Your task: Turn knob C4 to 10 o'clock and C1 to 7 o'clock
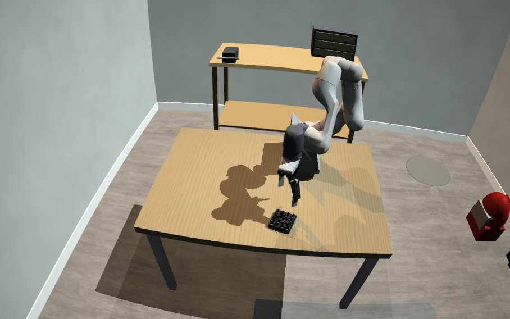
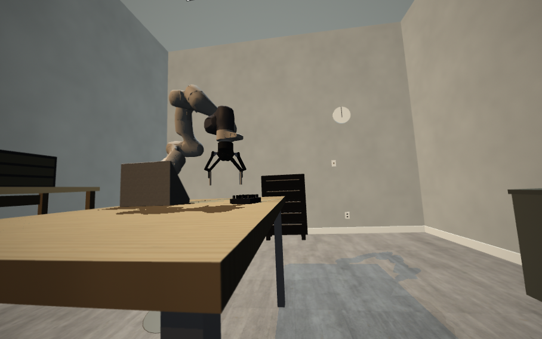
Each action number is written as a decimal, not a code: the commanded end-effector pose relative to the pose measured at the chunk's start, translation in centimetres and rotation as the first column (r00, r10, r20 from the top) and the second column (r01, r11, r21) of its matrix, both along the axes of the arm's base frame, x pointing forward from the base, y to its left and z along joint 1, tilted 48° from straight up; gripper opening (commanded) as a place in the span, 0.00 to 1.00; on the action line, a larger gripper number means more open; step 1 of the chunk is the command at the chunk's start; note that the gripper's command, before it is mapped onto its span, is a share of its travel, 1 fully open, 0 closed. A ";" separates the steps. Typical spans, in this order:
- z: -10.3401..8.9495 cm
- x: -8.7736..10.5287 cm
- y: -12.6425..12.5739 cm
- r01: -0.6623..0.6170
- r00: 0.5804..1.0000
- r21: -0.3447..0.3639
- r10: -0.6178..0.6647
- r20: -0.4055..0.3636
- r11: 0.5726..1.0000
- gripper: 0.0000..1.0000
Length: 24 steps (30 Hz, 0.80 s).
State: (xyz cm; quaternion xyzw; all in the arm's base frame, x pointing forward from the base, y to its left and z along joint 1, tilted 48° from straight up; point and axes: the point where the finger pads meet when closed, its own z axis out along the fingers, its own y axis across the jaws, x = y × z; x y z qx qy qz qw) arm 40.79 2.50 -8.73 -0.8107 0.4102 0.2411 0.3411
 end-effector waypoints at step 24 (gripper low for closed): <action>-0.6 1.2 -0.6 0.342 0.842 -0.135 -0.367 -0.395 0.930 1.00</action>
